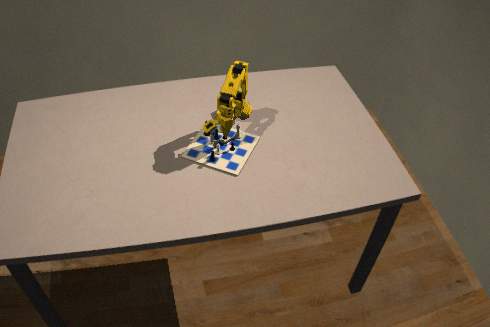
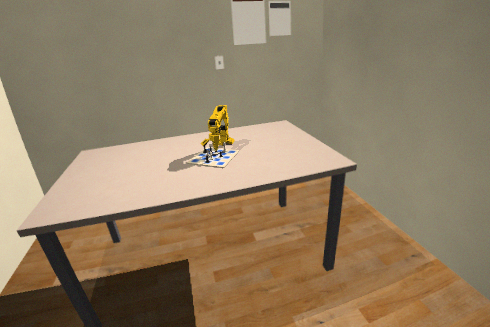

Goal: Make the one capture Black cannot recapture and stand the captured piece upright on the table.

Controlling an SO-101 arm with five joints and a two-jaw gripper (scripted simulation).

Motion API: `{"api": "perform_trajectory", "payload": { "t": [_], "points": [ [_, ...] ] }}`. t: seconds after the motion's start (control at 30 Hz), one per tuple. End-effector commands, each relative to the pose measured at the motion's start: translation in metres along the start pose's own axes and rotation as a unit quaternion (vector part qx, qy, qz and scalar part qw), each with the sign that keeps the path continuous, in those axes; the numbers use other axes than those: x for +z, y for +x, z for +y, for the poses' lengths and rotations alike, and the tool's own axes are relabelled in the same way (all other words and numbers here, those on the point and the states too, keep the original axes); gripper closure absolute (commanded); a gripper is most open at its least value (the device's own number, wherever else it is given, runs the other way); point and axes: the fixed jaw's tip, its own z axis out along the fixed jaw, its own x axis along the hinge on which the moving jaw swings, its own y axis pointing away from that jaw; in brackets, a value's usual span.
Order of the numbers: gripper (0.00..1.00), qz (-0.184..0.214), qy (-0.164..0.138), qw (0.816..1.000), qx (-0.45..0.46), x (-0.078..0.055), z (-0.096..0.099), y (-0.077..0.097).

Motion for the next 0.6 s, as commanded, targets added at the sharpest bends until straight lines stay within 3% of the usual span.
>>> {"api": "perform_trajectory", "payload": {
  "t": [0.0,0.13,0.57],
  "points": [
    [1.0,-0.005,-0.006,1.0,0.002,-0.012,0.0,-0.003],
    [1.0,-0.005,-0.006,1.0,0.002,-0.017,0.0,-0.003],
    [1.0,-0.005,-0.006,1.0,0.002,-0.051,0.0,-0.002]
  ]
}}
